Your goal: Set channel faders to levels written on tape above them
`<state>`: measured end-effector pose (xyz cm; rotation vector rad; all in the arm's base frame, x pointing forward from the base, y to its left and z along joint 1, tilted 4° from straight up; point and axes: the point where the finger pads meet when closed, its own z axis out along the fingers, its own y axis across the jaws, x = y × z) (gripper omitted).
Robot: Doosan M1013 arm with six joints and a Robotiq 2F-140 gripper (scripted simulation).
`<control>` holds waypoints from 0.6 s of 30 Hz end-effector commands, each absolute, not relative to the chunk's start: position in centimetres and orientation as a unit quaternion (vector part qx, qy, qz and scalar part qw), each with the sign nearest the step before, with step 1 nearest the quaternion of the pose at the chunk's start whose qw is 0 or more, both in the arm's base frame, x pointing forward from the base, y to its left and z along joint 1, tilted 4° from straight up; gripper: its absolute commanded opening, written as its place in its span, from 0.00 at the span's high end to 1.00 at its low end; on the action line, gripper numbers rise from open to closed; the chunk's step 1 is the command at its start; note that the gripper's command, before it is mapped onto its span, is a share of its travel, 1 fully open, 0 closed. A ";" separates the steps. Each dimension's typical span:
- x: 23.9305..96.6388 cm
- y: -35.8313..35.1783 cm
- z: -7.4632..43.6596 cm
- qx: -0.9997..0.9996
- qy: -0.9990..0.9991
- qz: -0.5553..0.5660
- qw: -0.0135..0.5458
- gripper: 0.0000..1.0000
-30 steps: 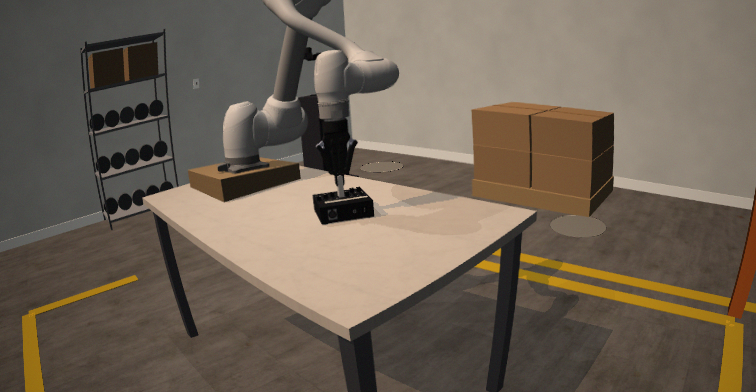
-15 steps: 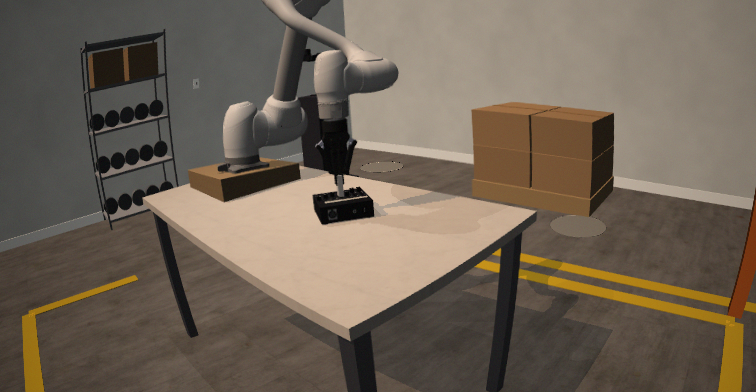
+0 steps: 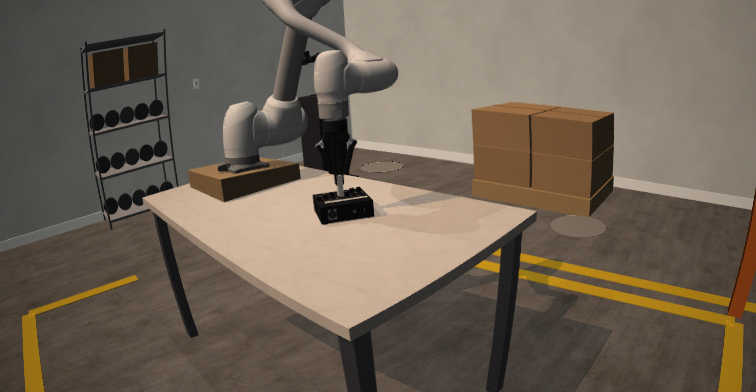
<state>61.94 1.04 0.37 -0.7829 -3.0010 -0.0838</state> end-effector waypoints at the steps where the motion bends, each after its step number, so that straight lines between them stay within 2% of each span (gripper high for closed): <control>1: 61.9 1.0 0.4 -0.252 -0.967 -0.027 0.019 1.00; 18: 62.3 0.8 0.4 -0.252 -0.967 -0.027 0.019 1.00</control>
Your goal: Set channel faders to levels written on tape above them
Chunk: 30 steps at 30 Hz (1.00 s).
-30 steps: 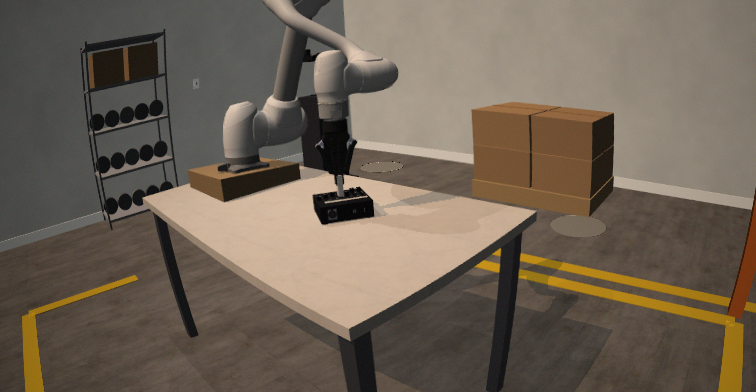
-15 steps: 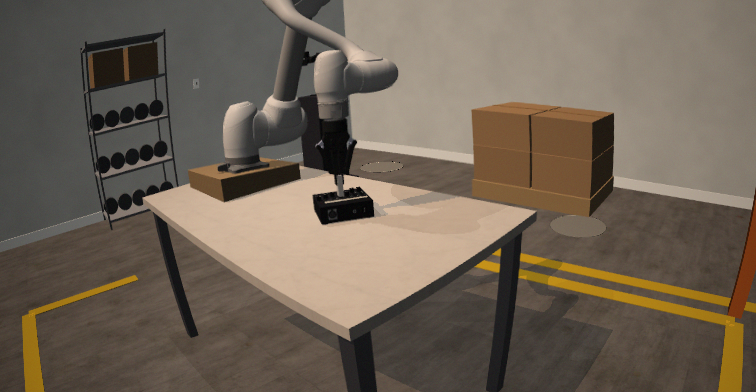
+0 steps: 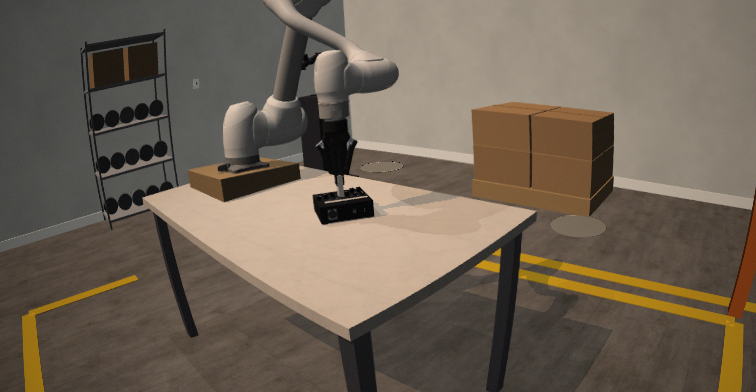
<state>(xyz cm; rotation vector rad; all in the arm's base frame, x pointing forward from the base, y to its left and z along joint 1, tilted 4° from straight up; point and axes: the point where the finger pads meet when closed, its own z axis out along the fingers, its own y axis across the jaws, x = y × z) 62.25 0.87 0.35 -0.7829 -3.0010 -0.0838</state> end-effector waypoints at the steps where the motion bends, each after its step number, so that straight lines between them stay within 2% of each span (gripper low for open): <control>1: 62.4 0.8 0.4 -0.252 -0.967 -0.027 0.019 1.00; 16: 62.5 0.7 0.9 -0.252 -0.967 -0.027 0.019 1.00; 30: 62.6 0.5 4.3 -0.252 -0.967 -0.027 0.019 1.00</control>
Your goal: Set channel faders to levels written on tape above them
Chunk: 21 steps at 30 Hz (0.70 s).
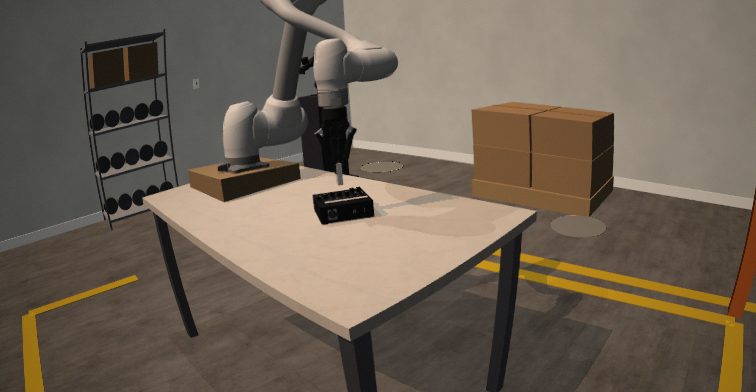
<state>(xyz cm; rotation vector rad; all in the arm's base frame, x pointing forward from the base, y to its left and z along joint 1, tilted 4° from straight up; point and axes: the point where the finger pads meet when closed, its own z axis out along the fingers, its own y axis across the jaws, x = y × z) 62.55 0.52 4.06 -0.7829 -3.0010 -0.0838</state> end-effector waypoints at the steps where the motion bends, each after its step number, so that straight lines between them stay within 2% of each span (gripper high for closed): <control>1: 62.6 0.5 4.3 -0.252 -0.967 -0.027 0.019 1.00; 21: 62.5 0.5 4.3 -0.243 -0.969 -0.027 0.019 1.00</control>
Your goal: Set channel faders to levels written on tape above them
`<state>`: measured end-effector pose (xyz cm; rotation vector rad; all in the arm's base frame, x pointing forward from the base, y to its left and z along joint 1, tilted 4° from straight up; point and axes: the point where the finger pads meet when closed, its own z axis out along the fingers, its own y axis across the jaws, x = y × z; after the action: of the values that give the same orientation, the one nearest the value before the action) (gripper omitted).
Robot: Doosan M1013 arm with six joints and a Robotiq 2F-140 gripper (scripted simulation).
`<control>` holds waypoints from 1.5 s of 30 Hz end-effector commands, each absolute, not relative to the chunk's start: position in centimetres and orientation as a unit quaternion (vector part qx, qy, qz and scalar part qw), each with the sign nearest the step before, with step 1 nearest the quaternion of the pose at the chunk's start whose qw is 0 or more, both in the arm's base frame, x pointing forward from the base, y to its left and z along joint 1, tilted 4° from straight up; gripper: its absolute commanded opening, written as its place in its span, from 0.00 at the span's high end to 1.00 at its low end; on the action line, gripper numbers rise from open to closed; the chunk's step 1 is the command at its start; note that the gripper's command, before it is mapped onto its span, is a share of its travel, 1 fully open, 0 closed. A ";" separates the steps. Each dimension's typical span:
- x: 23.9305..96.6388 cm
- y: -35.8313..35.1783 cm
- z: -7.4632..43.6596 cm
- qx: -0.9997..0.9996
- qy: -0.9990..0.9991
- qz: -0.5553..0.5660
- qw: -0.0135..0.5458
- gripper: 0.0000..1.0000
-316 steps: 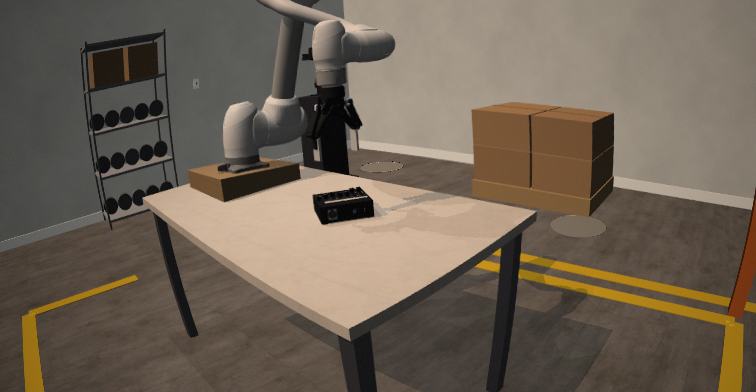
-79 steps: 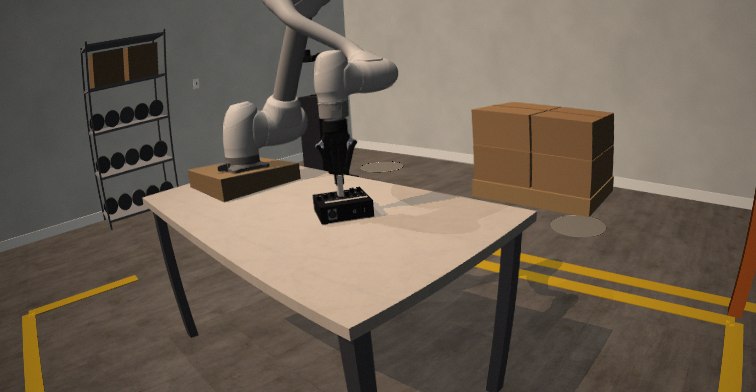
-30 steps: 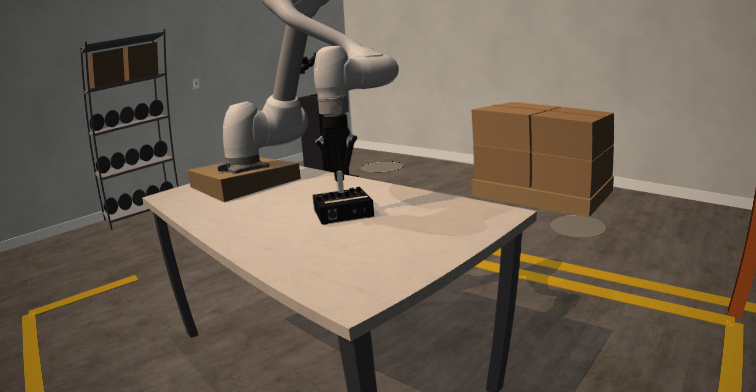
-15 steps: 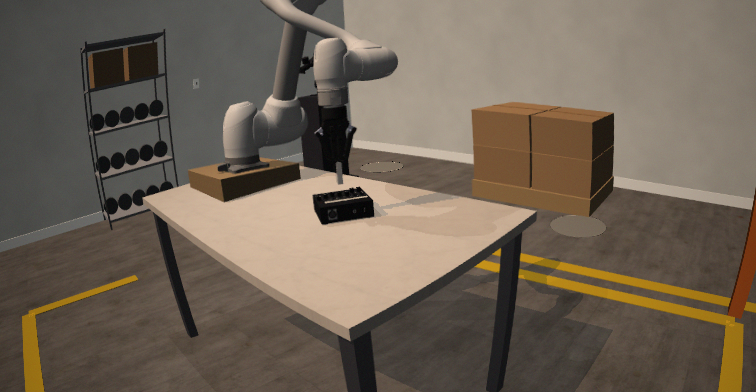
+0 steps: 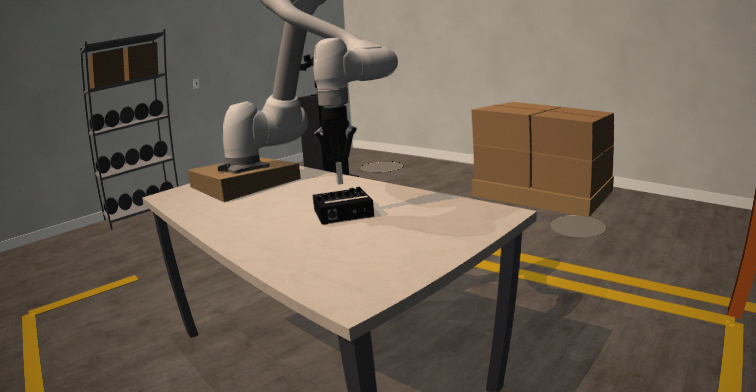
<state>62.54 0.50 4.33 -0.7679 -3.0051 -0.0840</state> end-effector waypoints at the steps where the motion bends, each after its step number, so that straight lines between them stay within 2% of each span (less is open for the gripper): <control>1: 62.5 0.5 4.3 -0.236 -0.971 -0.027 0.019 1.00; 7: 62.1 0.6 4.3 -0.145 -0.989 -0.029 0.016 1.00; 14: 61.2 0.7 4.3 0.069 -0.997 -0.031 0.010 1.00; 16: 61.2 0.7 4.3 0.069 -0.997 -0.031 0.010 1.00; 23: 59.9 0.9 4.3 0.297 -0.954 -0.026 0.004 1.00; 31: 58.3 1.2 4.2 0.504 -0.863 -0.015 0.002 1.00; 33: 58.3 1.2 4.2 0.504 -0.863 -0.015 0.002 1.00; 34: 58.1 1.2 4.2 0.574 -0.819 -0.013 0.001 1.00; 45: 56.7 1.4 4.2 0.788 -0.615 -0.001 0.002 1.00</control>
<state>57.03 1.35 4.17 2.2284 -2.1761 0.0245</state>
